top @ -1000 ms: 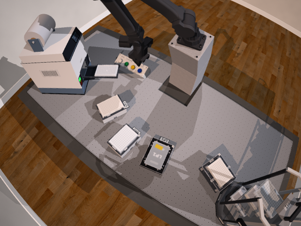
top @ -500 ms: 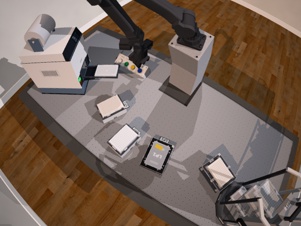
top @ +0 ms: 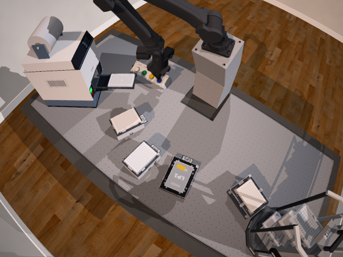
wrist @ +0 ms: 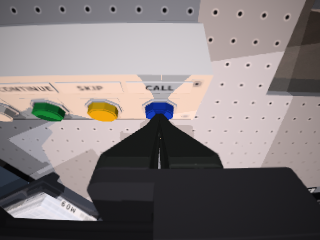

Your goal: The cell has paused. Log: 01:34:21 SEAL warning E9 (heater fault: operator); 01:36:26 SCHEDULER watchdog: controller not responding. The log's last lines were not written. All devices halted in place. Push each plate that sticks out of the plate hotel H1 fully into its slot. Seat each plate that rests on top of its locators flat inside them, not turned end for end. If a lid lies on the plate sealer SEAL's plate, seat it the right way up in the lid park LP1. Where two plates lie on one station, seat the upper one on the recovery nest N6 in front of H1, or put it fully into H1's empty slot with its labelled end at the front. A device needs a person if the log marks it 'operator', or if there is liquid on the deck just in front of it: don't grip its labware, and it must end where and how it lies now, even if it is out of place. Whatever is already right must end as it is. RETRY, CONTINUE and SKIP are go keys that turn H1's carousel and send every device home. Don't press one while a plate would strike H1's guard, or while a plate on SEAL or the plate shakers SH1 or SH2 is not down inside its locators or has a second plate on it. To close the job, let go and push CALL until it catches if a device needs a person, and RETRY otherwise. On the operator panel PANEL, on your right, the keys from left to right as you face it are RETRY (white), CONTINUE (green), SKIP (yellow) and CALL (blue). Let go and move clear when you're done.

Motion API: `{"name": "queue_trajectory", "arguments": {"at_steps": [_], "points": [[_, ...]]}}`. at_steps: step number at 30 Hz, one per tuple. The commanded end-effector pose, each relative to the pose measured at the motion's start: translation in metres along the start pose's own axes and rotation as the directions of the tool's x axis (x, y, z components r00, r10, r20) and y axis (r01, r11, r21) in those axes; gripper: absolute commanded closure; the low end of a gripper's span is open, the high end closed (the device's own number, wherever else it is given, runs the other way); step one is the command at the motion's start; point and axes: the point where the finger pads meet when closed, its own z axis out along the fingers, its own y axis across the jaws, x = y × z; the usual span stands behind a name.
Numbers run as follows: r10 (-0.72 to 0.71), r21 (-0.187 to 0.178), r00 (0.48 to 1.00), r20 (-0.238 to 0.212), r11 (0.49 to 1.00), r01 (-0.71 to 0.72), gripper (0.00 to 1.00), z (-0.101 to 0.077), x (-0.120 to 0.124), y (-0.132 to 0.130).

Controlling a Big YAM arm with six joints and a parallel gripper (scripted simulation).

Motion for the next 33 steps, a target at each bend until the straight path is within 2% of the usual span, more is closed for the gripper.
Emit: {"name": "queue_trajectory", "arguments": {"at_steps": [1,4,6,14,15,33], "points": [[0.004,0.001,1.000,0.002,1.000,-0.004,1.00,-0.002,-0.001,-0.003],[0.004,0.001,1.000,0.002,1.000,-0.004,1.00,-0.002,-0.001,-0.003],[0.002,0.000,1.000,0.001,1.000,-0.002,1.00,0.005,0.001,-0.002],[0.000,-0.009,1.000,-0.004,1.000,0.000,1.00,0.006,0.003,0.002],[0.004,0.001,1.000,0.002,1.000,-0.004,1.00,0.006,0.000,-0.002],[0.000,0.003,1.000,0.001,1.000,0.000,1.00,0.013,0.001,-0.003]]}}
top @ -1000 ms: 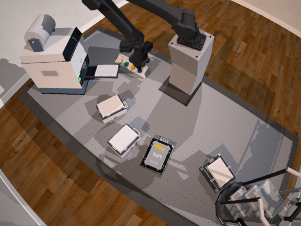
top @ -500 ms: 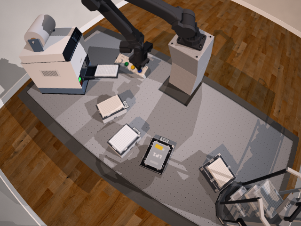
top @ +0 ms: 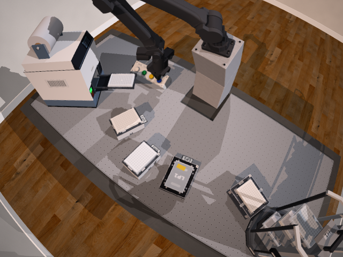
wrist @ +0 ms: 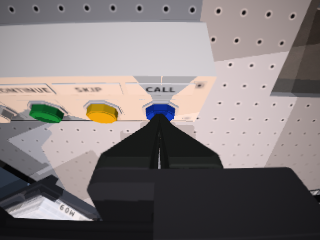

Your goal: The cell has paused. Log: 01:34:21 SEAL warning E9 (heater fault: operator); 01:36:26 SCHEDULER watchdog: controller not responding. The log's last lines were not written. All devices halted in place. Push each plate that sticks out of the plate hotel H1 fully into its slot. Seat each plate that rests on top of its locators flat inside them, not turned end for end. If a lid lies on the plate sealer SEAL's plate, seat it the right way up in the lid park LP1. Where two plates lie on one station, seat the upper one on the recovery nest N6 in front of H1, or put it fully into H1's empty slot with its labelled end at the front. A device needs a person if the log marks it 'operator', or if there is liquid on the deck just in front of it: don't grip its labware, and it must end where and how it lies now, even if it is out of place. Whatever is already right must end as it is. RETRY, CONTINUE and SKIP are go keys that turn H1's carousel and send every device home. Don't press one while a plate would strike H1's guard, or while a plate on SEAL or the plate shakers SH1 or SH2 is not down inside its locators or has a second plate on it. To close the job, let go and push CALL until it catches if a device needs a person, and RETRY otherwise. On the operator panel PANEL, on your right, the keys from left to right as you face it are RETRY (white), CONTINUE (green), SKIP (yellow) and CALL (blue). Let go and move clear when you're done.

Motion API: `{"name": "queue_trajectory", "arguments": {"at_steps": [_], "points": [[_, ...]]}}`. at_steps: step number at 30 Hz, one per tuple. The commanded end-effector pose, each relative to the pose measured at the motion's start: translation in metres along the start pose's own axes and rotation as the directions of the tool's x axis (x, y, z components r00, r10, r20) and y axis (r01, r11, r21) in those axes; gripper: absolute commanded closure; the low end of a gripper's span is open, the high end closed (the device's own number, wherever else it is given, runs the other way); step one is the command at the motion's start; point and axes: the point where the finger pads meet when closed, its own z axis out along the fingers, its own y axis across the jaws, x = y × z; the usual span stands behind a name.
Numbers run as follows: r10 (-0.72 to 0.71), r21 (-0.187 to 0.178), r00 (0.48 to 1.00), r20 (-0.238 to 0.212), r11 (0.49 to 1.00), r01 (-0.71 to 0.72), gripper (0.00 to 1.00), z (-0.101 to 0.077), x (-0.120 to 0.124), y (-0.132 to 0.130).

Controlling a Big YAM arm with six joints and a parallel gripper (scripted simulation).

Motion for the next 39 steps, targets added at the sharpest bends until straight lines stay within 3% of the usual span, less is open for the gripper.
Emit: {"name": "queue_trajectory", "arguments": {"at_steps": [1,8,9,10,26,28,39], "points": [[-0.002,0.007,1.000,0.002,1.000,0.001,1.00,0.009,0.001,-0.003],[-0.002,0.008,1.000,0.003,1.000,0.002,1.00,0.011,0.000,-0.004],[-0.002,-0.002,1.000,0.000,1.000,0.002,1.00,0.000,0.004,0.004],[0.003,0.009,1.000,0.005,1.000,-0.003,1.00,0.000,-0.001,-0.004],[0.003,0.008,1.000,0.005,1.000,-0.003,1.00,0.000,-0.001,-0.004],[0.008,0.011,1.000,0.009,1.000,-0.008,1.00,-0.010,-0.005,-0.006],[0.008,0.010,1.000,0.006,1.000,-0.008,1.00,-0.028,-0.004,-0.005]]}}
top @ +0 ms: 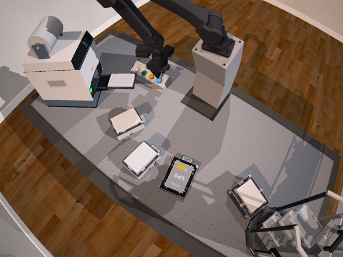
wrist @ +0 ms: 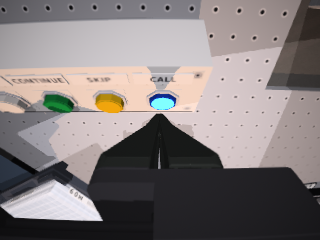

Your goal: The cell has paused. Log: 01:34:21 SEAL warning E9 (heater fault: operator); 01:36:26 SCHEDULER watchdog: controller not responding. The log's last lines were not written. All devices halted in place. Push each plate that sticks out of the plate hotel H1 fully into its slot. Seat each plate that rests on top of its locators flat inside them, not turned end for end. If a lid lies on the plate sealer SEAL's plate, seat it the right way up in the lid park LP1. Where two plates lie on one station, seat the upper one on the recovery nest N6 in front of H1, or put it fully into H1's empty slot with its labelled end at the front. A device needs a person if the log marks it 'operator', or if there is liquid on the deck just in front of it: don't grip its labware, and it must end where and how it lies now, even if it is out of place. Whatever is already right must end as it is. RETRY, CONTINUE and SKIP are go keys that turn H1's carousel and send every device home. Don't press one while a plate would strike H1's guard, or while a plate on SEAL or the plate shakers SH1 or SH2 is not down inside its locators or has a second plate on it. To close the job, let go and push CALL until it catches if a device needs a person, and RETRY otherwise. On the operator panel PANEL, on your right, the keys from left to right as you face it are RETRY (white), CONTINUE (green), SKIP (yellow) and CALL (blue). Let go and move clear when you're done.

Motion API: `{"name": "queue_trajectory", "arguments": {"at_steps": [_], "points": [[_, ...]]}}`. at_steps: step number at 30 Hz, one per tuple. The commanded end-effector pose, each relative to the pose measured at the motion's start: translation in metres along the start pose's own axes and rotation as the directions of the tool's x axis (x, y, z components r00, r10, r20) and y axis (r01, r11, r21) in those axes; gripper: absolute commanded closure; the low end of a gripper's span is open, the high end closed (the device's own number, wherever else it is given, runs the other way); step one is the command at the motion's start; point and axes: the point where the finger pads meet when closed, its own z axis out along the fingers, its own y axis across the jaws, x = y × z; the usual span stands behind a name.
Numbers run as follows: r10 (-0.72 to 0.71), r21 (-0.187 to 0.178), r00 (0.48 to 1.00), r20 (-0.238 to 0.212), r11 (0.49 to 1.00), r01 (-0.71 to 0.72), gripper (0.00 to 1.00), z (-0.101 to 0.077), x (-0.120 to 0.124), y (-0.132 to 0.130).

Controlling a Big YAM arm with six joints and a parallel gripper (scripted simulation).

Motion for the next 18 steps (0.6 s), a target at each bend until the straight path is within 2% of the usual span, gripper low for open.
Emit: {"name": "queue_trajectory", "arguments": {"at_steps": [1,18], "points": [[0.002,0.012,1.000,0.007,1.000,-0.002,1.00,-0.013,-0.006,-0.008],[0.001,0.010,1.000,0.005,1.000,-0.001,1.00,-0.042,-0.005,-0.007]]}}
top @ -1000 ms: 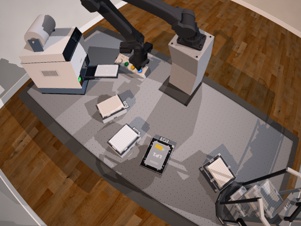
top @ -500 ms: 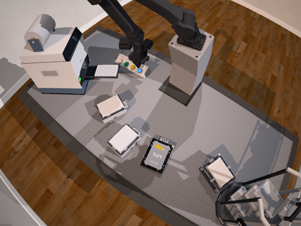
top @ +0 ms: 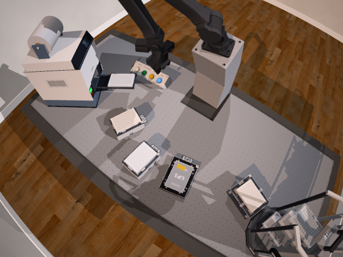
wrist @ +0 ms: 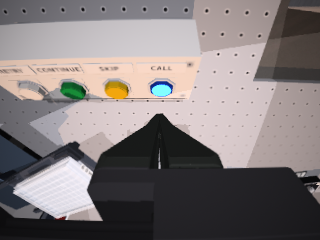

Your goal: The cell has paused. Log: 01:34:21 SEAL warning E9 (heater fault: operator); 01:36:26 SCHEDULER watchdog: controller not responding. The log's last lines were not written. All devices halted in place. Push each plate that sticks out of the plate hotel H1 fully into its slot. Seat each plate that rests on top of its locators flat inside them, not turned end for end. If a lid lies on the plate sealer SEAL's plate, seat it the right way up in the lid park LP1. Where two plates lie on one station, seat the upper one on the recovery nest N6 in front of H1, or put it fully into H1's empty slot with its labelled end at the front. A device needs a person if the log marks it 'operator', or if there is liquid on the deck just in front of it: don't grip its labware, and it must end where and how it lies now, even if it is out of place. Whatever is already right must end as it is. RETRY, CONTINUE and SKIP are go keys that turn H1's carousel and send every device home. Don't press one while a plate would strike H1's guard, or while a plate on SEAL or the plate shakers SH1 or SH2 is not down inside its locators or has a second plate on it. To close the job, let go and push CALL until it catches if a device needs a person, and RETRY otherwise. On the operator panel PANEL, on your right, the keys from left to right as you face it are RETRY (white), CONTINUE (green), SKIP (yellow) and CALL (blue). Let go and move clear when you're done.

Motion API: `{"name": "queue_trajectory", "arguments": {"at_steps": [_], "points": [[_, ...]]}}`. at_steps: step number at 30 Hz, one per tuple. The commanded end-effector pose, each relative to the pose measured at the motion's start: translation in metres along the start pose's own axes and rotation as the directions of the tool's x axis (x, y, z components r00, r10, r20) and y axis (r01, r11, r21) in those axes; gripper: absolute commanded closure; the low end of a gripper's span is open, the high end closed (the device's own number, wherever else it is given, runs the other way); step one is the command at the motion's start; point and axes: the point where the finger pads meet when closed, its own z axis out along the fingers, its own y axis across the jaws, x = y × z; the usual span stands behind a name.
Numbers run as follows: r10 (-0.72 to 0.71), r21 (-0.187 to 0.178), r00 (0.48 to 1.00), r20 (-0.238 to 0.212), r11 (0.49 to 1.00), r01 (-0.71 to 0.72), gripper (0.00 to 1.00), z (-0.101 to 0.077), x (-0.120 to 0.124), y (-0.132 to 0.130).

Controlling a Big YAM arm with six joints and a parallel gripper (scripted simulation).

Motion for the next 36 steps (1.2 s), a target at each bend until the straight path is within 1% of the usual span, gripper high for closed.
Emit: {"name": "queue_trajectory", "arguments": {"at_steps": [1,7,9,10,15,17,18,19,20,21,36], "points": [[-0.001,0.009,1.000,0.004,1.000,0.001,1.00,-0.012,-0.004,-0.006],[-0.002,0.007,1.000,0.003,1.000,0.002,1.00,-0.024,-0.004,-0.005],[-0.002,0.007,1.000,0.003,1.000,0.002,1.00,-0.024,-0.004,-0.005],[-0.017,0.011,1.000,0.002,1.000,0.017,1.00,-0.024,0.000,-0.007],[-0.003,0.006,1.000,0.002,1.000,0.003,1.00,-0.035,-0.004,-0.004],[-0.013,0.009,1.000,0.002,1.000,0.013,1.00,-0.035,-0.001,-0.006],[-0.021,0.016,1.000,0.003,1.000,0.021,1.00,-0.031,0.000,-0.006],[-0.017,0.033,1.000,0.010,0.999,0.016,1.00,-0.027,-0.003,-0.012],[-0.015,0.032,1.000,0.010,0.999,0.015,1.00,-0.027,-0.003,-0.011],[-0.006,0.005,1.000,0.002,1.000,0.006,1.00,-0.031,-0.001,-0.003],[-0.006,0.005,1.000,0.002,1.000,0.006,1.00,-0.031,-0.001,-0.003]]}}
